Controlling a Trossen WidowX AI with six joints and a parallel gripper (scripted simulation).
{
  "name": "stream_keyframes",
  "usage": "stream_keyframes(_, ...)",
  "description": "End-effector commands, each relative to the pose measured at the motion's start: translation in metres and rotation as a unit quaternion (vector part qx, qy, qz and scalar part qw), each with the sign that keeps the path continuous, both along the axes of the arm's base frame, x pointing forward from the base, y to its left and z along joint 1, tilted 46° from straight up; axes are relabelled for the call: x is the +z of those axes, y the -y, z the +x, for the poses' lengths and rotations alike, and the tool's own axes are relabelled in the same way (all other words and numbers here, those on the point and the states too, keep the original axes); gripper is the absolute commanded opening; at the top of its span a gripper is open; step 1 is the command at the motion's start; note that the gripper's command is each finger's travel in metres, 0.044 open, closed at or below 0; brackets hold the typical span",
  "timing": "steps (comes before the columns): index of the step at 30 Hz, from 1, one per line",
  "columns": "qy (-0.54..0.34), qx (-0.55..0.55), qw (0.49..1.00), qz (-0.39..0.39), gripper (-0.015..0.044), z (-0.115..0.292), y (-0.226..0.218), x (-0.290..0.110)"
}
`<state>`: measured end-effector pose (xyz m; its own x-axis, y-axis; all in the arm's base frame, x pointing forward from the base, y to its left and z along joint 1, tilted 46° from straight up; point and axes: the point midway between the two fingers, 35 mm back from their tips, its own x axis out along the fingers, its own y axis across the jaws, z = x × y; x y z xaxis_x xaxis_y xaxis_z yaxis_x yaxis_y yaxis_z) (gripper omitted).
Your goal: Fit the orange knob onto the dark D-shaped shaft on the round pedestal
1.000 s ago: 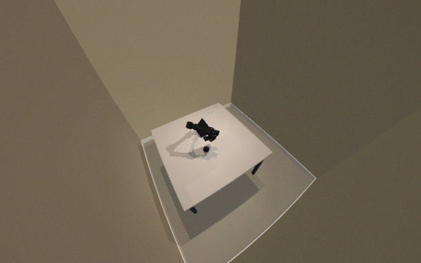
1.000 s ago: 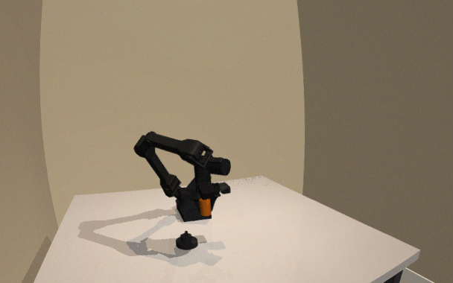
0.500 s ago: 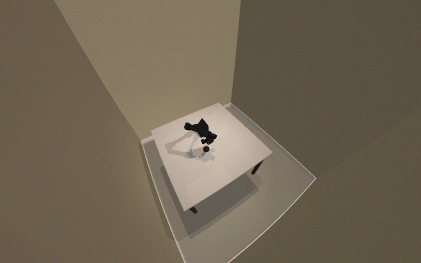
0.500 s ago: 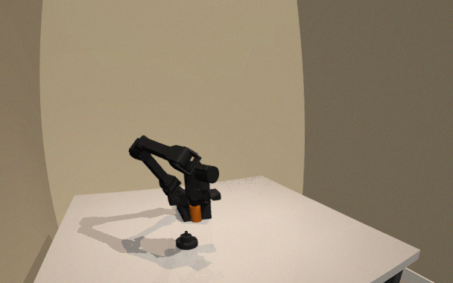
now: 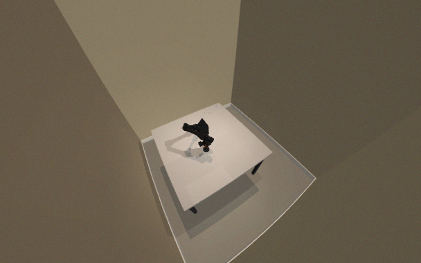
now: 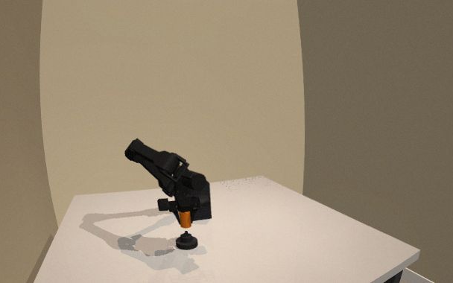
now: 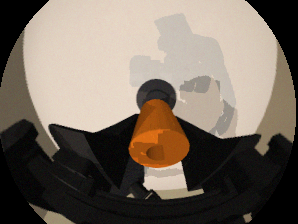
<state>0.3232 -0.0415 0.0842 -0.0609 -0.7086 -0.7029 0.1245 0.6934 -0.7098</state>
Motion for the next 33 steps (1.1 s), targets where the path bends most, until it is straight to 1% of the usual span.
stream_keyframes(1, 0.003, 0.006, 1.000, -0.002, 0.0000, 0.001, 0.003, 0.002)
stream_keyframes(10, 0.003, 0.005, 1.000, -0.003, 0.0000, -0.001, 0.020, -0.013)
stream_keyframes(22, 0.005, 0.004, 1.000, -0.003, 0.0000, 0.002, 0.017, -0.009)
stream_keyframes(33, 0.005, 0.004, 1.000, -0.003, 0.0000, 0.000, 0.020, -0.013)
